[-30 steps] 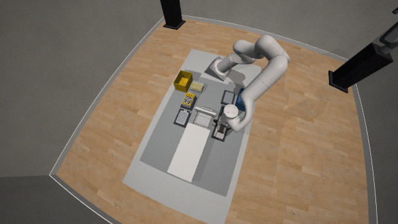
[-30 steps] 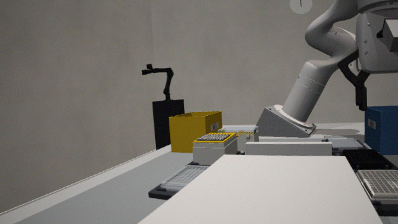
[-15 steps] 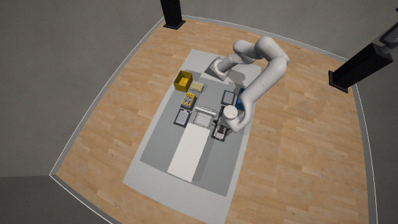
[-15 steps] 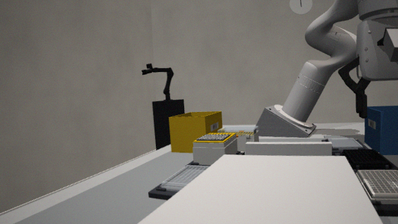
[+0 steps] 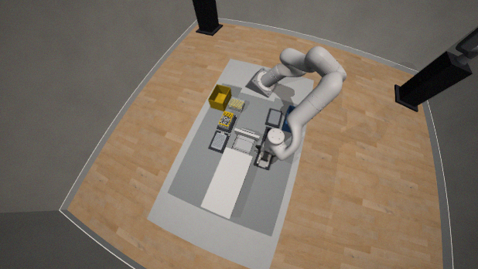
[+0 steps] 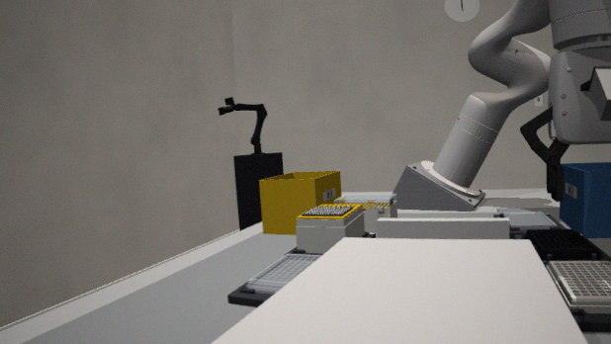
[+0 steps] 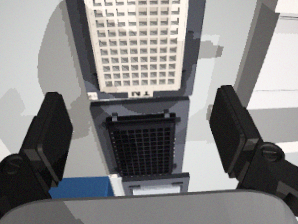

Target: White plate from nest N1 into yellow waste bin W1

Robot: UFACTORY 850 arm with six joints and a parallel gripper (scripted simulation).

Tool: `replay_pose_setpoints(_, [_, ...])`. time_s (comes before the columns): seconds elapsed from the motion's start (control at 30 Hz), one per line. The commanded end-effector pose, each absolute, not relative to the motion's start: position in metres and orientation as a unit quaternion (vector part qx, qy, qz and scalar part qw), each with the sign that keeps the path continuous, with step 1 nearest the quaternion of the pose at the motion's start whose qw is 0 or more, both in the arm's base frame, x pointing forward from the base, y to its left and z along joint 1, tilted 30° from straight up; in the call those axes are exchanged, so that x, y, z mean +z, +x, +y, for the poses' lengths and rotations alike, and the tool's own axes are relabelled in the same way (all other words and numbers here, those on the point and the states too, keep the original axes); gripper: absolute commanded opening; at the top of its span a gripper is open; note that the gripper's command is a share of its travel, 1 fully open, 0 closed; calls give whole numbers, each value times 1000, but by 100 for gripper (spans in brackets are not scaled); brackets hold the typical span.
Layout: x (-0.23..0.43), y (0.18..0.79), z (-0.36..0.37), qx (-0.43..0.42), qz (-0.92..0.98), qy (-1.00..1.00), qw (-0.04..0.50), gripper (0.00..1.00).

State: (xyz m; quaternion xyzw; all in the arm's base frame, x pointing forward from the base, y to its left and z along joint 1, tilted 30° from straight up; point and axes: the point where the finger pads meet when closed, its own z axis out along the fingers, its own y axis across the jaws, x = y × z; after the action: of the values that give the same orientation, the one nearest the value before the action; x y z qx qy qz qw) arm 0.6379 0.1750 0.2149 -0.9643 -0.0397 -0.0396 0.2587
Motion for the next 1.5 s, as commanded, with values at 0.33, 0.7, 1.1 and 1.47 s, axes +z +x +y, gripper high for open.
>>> replay_pose_setpoints(0.33, [199,640,184,-41,-40,-964,259,100])
replay_pose_setpoints(0.7, [183,641,194,-41,-40,-964,259,100])
replay_pose_setpoints(1.1, [169,642,202,-41,-40,-964,259,100])
replay_pose_setpoints(1.47, [156,643,210,-41,-40,-964,259,100])
